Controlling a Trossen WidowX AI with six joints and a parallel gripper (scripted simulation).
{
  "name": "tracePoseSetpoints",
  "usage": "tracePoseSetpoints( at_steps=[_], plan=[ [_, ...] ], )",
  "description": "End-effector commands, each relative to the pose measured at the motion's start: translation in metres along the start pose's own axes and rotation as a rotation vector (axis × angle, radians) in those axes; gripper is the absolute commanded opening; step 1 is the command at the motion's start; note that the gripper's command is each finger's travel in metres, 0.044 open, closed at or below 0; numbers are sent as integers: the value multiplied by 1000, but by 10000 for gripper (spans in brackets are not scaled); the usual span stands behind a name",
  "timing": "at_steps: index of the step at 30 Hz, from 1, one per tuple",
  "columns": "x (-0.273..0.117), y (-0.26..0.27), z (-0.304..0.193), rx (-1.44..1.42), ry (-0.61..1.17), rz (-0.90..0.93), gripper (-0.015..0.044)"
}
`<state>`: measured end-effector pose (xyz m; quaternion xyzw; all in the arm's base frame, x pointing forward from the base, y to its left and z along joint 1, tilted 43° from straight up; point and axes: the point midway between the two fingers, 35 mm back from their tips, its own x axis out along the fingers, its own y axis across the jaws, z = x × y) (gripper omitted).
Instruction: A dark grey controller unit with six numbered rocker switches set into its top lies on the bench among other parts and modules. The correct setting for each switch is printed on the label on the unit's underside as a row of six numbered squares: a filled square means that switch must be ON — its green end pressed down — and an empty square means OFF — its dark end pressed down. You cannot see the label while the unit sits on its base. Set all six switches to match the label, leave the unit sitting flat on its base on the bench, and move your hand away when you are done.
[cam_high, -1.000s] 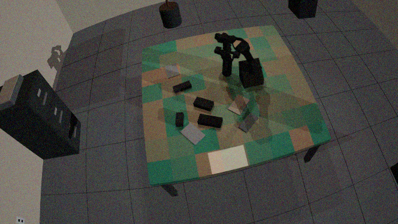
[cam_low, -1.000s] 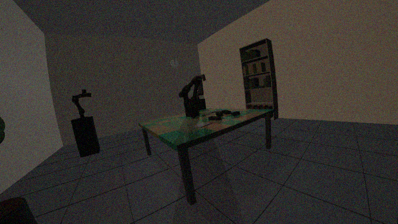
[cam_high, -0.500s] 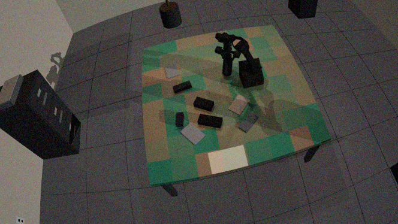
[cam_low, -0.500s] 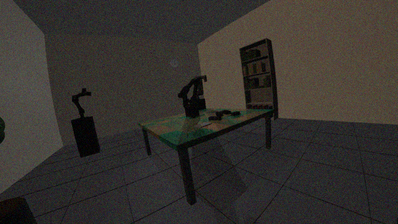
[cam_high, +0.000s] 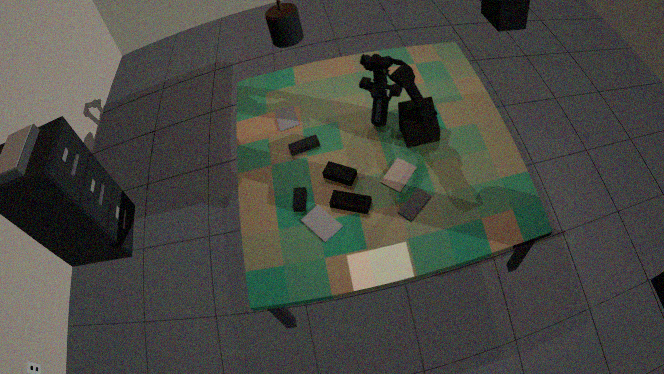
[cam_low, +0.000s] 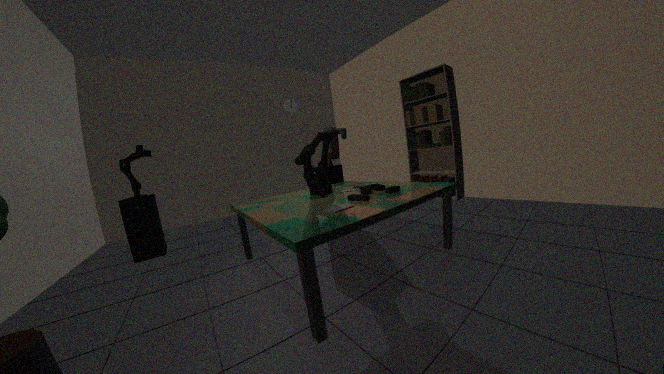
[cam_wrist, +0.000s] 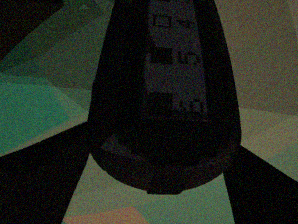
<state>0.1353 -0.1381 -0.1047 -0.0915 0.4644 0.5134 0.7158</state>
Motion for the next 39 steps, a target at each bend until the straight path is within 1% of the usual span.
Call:
tracePoseSetpoints(
  at_steps=[1, 39],
  plan=[
    [7, 4, 0, -4, -13, 19, 338],
    [30, 4, -20, -4, -12, 19, 338]
  ],
)
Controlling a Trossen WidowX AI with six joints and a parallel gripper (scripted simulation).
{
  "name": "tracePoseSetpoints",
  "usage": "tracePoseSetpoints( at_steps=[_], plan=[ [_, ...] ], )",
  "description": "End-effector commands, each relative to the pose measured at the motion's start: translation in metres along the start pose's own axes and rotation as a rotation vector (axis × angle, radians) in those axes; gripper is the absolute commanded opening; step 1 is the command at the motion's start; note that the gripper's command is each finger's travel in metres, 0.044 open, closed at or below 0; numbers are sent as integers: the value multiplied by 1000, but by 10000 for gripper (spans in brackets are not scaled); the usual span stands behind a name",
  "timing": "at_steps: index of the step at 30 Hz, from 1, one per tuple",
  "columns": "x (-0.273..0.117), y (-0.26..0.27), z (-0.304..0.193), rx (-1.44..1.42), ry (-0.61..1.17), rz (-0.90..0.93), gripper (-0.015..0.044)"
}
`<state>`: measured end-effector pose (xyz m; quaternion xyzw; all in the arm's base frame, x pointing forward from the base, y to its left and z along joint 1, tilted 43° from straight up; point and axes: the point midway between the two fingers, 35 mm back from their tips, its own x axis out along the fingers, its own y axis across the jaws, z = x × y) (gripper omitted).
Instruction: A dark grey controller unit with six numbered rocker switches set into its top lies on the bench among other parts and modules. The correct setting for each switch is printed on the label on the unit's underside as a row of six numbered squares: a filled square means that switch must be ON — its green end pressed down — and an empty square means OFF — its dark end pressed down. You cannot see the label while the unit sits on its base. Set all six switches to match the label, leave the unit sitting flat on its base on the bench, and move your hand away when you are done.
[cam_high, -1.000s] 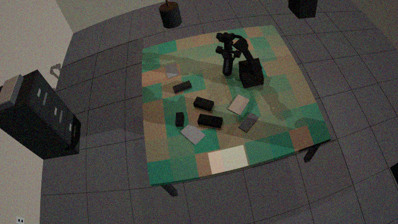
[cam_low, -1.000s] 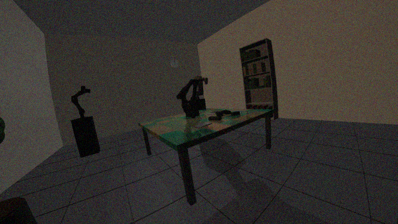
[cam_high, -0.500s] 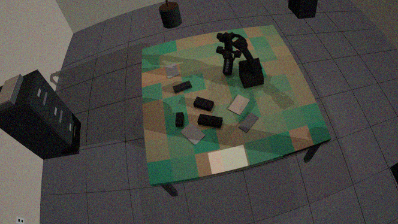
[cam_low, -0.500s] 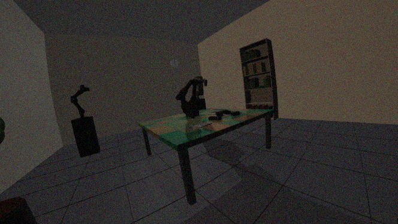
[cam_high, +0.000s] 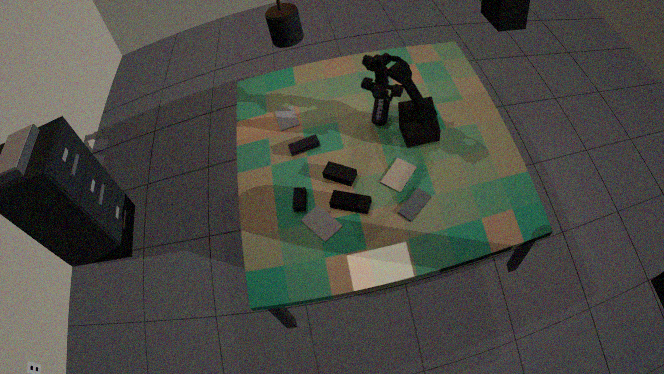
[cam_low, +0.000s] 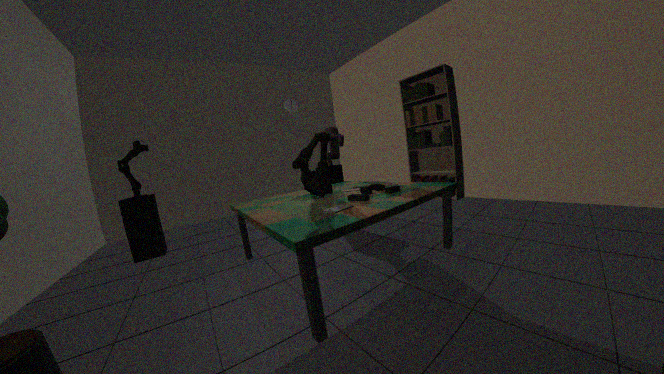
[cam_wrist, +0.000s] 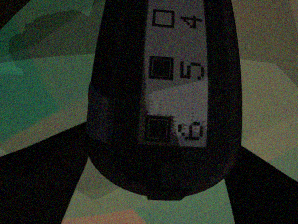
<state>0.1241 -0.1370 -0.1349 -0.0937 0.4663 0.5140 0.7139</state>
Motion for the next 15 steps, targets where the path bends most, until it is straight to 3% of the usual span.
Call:
tracePoseSetpoints(
  at_steps=[1, 15],
  plan=[
    [8, 5, 2, -1, -19, 18, 338],
    [17, 5, -4, -1, -18, 18, 338]
  ],
)
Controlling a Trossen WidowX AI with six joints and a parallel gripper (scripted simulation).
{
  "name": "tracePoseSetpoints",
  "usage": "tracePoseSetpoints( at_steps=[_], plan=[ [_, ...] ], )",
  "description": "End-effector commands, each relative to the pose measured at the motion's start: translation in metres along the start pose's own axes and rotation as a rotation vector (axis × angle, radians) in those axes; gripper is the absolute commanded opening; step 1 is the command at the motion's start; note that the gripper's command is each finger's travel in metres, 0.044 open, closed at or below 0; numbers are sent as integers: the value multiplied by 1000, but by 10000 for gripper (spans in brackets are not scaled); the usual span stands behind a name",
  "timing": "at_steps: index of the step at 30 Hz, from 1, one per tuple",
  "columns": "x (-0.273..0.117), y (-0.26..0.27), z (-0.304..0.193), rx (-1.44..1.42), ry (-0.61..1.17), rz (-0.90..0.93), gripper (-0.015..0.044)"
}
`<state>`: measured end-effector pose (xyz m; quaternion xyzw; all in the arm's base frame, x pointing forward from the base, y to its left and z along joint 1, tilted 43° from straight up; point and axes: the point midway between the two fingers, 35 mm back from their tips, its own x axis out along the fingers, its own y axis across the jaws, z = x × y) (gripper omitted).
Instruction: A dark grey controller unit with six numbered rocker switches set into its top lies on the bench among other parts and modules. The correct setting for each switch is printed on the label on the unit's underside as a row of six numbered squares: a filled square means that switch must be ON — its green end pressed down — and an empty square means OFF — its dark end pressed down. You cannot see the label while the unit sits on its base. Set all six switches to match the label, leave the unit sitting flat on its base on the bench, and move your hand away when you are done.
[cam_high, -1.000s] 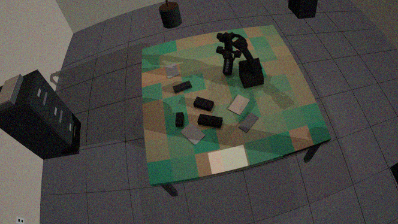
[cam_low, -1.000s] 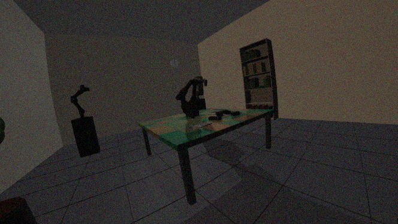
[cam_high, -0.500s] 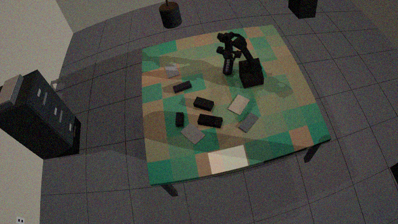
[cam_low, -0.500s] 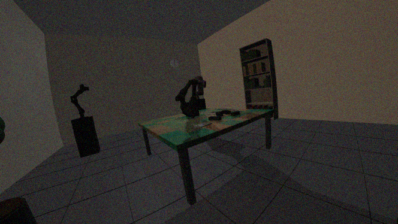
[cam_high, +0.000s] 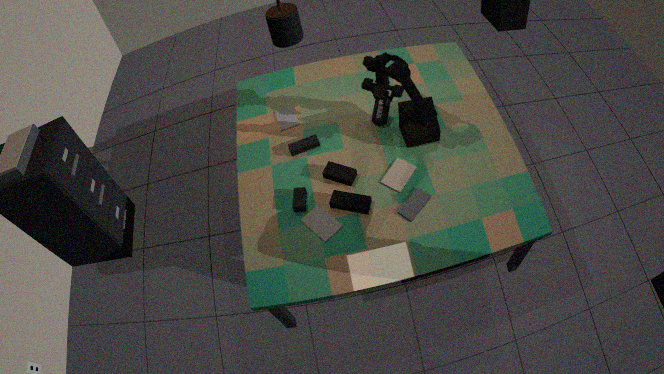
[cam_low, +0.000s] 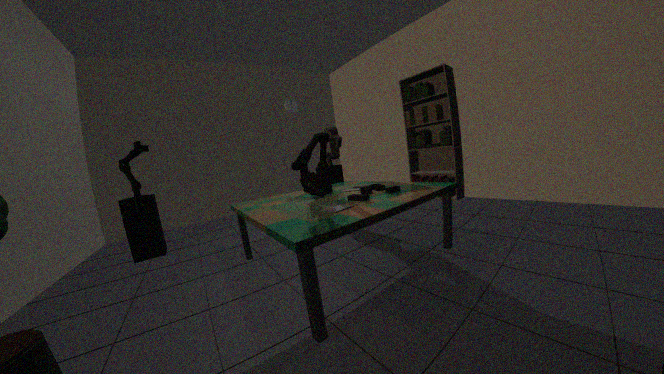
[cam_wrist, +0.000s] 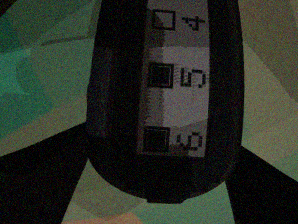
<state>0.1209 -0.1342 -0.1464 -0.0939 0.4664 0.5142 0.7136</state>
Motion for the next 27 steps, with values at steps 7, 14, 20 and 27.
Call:
tracePoseSetpoints(
  at_steps=[7, 14, 20, 27],
  plan=[
    [12, 5, 0, -1, -19, 17, 338],
    [17, 6, -2, -1, -19, 17, 338],
    [21, 6, -4, -1, -19, 17, 338],
    [26, 6, -6, -1, -19, 17, 338]
  ],
)
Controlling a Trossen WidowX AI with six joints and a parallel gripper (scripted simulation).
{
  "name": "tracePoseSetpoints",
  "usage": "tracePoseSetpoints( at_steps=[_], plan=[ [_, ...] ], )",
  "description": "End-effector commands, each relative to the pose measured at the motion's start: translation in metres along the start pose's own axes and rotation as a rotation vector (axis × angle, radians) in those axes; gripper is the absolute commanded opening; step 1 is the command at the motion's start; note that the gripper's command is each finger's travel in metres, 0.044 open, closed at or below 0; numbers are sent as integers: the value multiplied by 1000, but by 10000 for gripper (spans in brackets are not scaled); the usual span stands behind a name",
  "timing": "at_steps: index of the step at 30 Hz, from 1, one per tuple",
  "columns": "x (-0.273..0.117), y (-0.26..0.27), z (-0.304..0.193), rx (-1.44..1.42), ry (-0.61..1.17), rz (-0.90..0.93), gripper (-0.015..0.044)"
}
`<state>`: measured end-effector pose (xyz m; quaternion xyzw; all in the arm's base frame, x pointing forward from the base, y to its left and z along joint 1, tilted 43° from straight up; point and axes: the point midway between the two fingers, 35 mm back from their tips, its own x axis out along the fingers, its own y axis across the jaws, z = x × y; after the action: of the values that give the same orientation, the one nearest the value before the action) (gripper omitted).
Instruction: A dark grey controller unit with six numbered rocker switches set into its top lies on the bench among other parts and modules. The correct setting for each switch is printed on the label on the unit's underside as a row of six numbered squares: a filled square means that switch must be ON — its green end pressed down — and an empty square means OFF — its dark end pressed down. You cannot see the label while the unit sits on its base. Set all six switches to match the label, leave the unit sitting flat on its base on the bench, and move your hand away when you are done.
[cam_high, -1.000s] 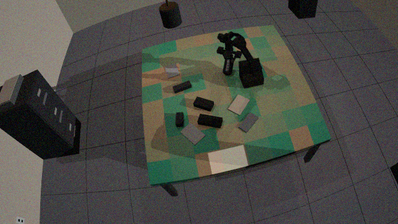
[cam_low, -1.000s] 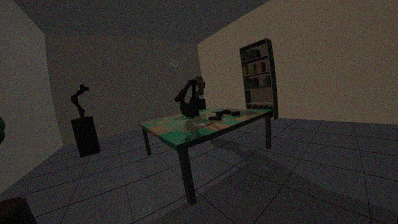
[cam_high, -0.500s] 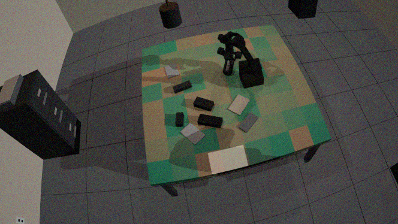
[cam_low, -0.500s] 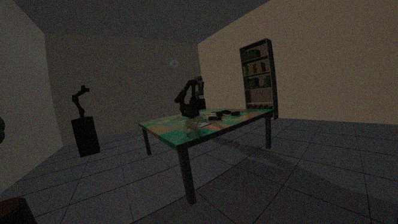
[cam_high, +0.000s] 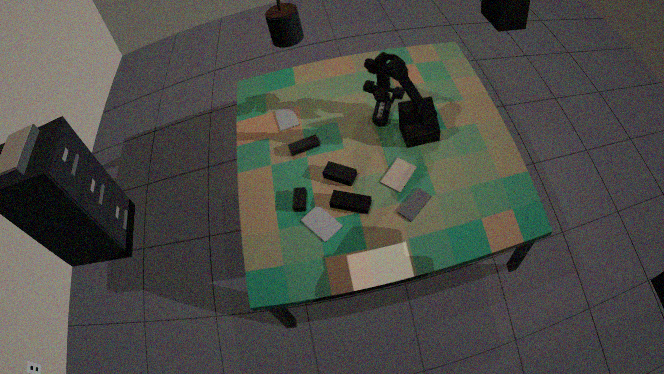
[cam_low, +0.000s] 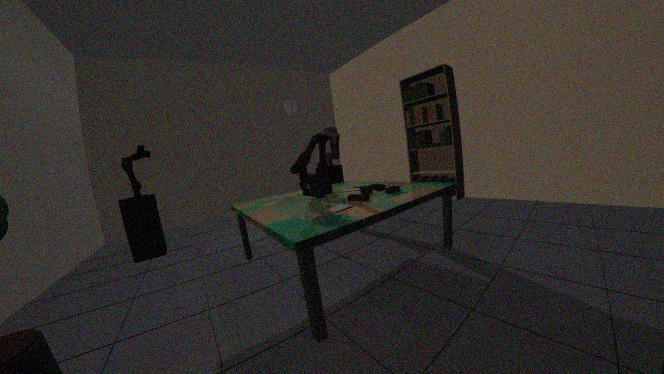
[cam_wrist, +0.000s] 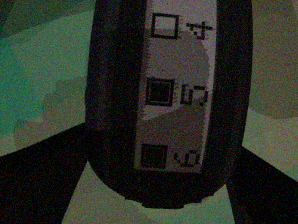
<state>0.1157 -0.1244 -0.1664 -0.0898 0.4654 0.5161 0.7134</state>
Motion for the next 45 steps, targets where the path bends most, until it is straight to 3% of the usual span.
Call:
tracePoseSetpoints(
  at_steps=[1, 45],
  plan=[
    [6, 4, 1, -4, -13, 10, 338],
    [32, 3, -6, -8, -6, 8, 338]
  ],
)
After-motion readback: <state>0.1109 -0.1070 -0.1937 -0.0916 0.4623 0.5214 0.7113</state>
